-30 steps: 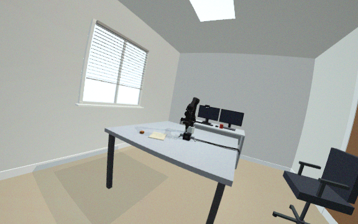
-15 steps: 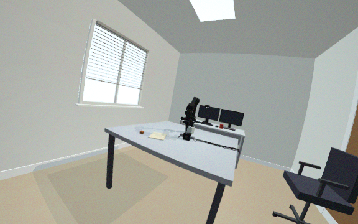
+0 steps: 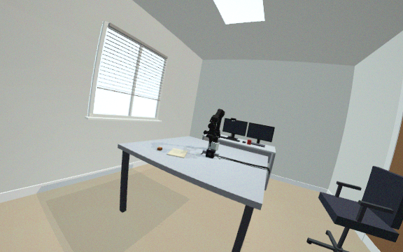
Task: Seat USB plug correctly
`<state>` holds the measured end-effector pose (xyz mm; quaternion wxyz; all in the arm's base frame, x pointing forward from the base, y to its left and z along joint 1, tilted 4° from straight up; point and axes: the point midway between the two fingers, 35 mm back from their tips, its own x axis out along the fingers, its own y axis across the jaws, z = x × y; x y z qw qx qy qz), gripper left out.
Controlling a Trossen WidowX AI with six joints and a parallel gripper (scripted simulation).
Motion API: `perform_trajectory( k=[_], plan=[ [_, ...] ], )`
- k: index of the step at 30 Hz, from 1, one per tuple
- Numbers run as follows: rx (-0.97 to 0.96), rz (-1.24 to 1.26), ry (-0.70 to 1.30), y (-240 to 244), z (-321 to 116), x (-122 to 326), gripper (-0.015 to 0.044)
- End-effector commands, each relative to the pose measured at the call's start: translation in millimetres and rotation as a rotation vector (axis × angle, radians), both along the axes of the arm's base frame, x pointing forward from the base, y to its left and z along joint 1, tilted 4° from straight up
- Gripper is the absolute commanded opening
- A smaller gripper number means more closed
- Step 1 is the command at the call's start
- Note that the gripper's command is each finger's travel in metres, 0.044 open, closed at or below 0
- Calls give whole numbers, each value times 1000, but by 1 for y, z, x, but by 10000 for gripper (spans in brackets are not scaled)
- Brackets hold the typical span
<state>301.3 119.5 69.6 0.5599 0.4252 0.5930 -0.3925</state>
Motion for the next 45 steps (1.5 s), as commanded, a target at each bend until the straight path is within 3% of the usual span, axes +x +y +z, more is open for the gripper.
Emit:
perform_trajectory(
  k=[1, 9, 45],
  plan=[
    [1, 3, -4, 0, 4, 1, 0],
    [1, 86, -7, 0, 1, 0, 0],
    [12, 1032, -68, 0, 1, 0, 0]
  ],
)
